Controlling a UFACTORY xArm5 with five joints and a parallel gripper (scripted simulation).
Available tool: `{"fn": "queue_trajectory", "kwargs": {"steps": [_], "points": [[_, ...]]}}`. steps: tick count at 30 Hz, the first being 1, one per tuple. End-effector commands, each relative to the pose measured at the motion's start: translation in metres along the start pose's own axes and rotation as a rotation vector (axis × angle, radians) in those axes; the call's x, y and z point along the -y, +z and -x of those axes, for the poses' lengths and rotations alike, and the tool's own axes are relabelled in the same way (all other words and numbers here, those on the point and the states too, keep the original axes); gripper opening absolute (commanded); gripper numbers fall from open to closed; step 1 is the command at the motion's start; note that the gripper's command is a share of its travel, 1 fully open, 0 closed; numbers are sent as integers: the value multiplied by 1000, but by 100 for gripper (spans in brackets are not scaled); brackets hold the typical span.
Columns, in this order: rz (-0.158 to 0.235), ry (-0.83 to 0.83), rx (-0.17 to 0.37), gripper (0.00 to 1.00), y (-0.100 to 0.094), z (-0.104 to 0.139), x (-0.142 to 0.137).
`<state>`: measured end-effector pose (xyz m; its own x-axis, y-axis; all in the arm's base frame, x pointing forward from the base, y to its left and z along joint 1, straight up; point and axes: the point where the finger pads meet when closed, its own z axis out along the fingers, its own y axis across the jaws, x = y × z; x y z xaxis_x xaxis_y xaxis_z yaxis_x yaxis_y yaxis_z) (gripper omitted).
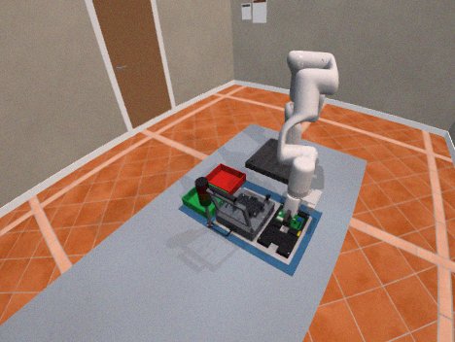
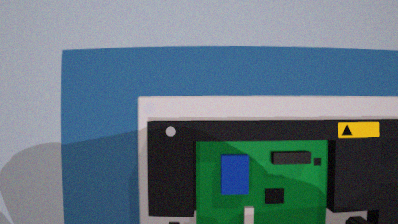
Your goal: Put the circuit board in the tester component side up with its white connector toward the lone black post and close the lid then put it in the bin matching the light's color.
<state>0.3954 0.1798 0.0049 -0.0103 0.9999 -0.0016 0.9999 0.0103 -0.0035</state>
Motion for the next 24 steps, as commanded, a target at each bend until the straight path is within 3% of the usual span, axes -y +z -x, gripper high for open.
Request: {"fn": "queue_trajectory", "kwargs": {"steps": [1, 24], "points": [[3, 0, -1, 100, 1, -1, -1], [3, 0, -1, 100, 14, -1, -1]]}}
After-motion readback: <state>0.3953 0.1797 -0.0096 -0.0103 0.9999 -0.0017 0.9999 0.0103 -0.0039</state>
